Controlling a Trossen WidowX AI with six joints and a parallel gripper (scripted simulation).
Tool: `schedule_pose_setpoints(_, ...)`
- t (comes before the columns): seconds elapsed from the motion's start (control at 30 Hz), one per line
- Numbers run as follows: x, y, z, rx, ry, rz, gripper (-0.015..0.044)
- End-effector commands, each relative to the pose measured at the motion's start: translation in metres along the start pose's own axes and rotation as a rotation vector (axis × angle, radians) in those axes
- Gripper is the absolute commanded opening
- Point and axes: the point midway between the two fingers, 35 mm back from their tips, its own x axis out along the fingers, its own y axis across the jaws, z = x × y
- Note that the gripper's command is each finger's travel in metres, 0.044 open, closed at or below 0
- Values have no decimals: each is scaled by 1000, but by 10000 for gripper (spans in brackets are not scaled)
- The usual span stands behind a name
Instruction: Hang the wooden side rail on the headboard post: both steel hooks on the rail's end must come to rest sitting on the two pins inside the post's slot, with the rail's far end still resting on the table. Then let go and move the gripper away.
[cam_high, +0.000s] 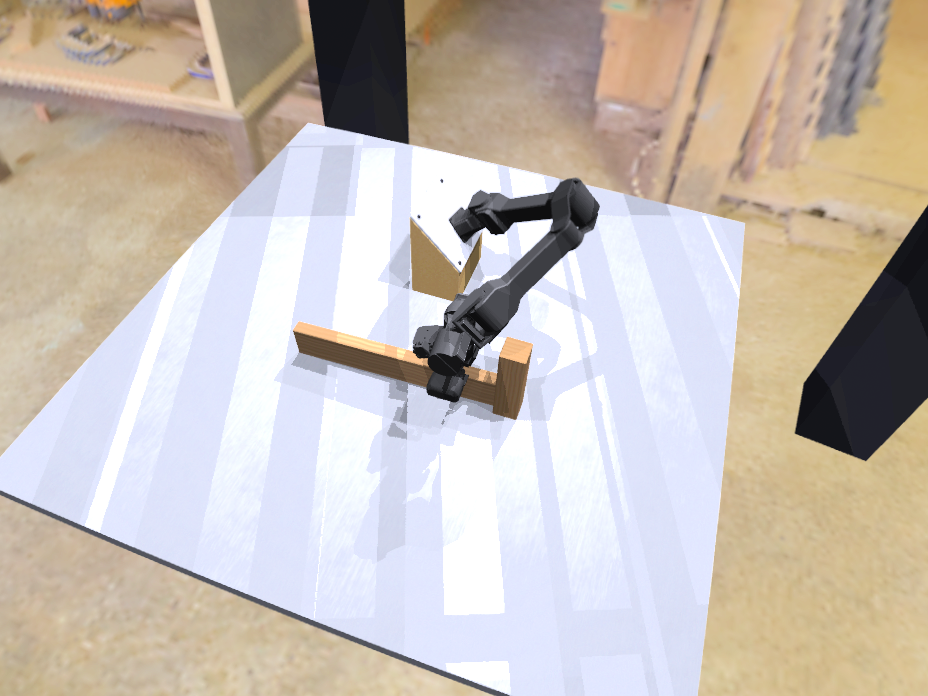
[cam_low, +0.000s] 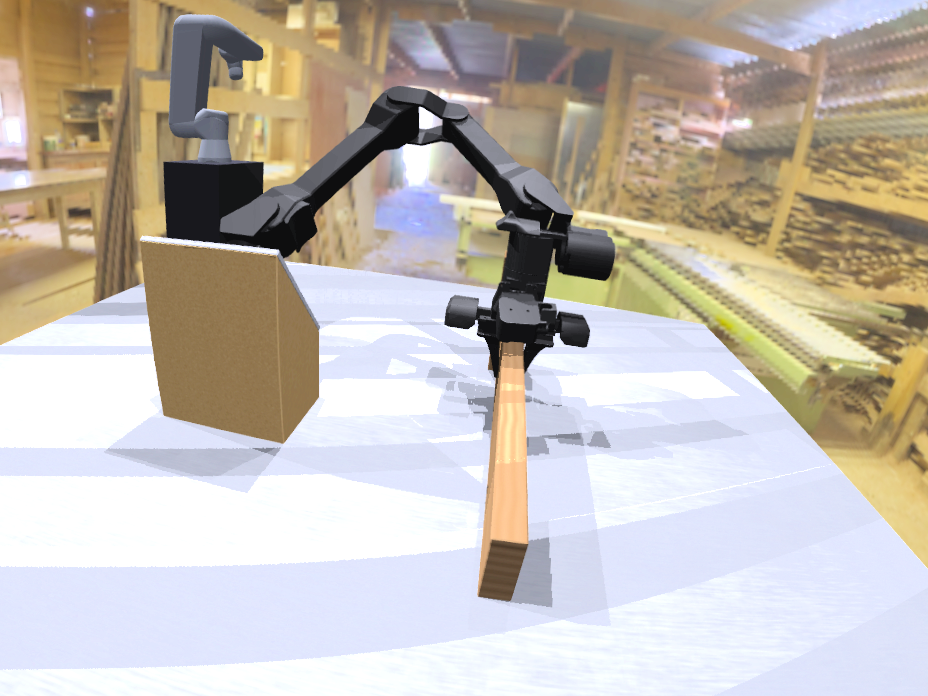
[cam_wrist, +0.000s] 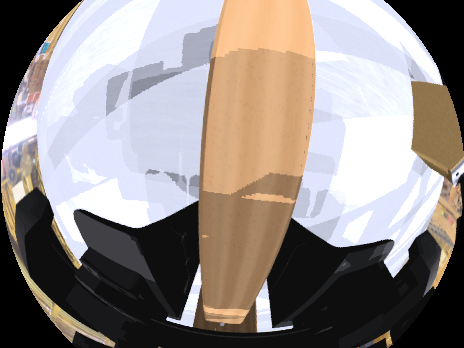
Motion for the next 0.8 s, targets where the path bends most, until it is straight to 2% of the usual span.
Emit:
schedule_pose_setpoints(0.0,0,1,0,-3,6,7,0)
schedule_pose_setpoints(0.77,3,1,0,-3,7,7,0)
